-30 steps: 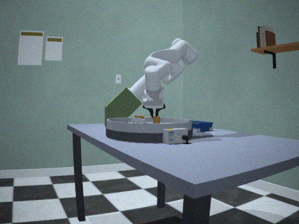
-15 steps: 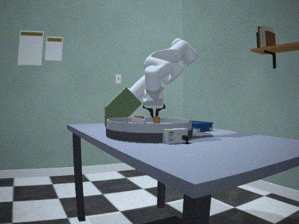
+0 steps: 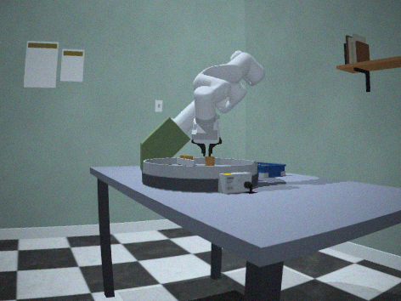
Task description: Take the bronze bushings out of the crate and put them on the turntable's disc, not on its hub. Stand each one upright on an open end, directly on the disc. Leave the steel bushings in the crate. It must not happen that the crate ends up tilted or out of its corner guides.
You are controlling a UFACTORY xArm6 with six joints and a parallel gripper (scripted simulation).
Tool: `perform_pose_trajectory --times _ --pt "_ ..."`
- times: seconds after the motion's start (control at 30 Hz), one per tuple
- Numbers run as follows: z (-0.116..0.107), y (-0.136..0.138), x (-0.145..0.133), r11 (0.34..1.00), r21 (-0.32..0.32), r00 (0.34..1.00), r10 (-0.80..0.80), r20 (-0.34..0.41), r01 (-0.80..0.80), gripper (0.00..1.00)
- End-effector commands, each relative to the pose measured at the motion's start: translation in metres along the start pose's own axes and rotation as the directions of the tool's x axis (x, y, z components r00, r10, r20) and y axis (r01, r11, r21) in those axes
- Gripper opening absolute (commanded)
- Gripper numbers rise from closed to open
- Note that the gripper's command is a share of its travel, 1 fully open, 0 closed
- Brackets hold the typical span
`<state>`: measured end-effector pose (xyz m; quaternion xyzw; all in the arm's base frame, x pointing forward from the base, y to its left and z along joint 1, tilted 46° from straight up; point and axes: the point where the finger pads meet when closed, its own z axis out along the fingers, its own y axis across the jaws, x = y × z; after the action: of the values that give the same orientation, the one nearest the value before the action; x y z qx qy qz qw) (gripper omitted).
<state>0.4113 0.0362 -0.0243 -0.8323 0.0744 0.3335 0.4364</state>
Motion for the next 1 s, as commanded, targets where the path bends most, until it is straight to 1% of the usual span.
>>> perform_pose_trajectory --times 0.0,0.13,0.53,0.57,0.63,0.73,0.77,0.8,0.97 --pt "-0.016 0.0 -0.012 1.0 0.0 1.0 -0.001 -0.004 0.001 0.17" --pt "-0.023 0.0 -0.017 1.0 0.0 1.0 -0.001 -0.004 0.001 0.17" --pt "-0.023 0.0 -0.018 1.0 0.0 1.0 -0.001 -0.004 0.001 0.17" --pt "-0.024 0.0 -0.018 1.0 0.0 1.0 -0.001 -0.004 0.001 1.0" --pt "-0.036 0.0 -0.029 1.0 0.0 1.0 -0.001 -0.004 0.001 1.0" --pt "-0.069 0.0 -0.057 1.0 0.0 1.0 -0.001 -0.004 0.001 1.0" --pt "-0.076 0.0 -0.063 1.0 0.0 1.0 -0.001 -0.004 0.001 1.0" --pt "-0.079 0.0 -0.066 1.0 0.0 1.0 -0.001 -0.004 0.001 1.0" --pt "-0.08 0.0 -0.066 1.0 0.0 1.0 -0.001 -0.004 0.001 1.0"
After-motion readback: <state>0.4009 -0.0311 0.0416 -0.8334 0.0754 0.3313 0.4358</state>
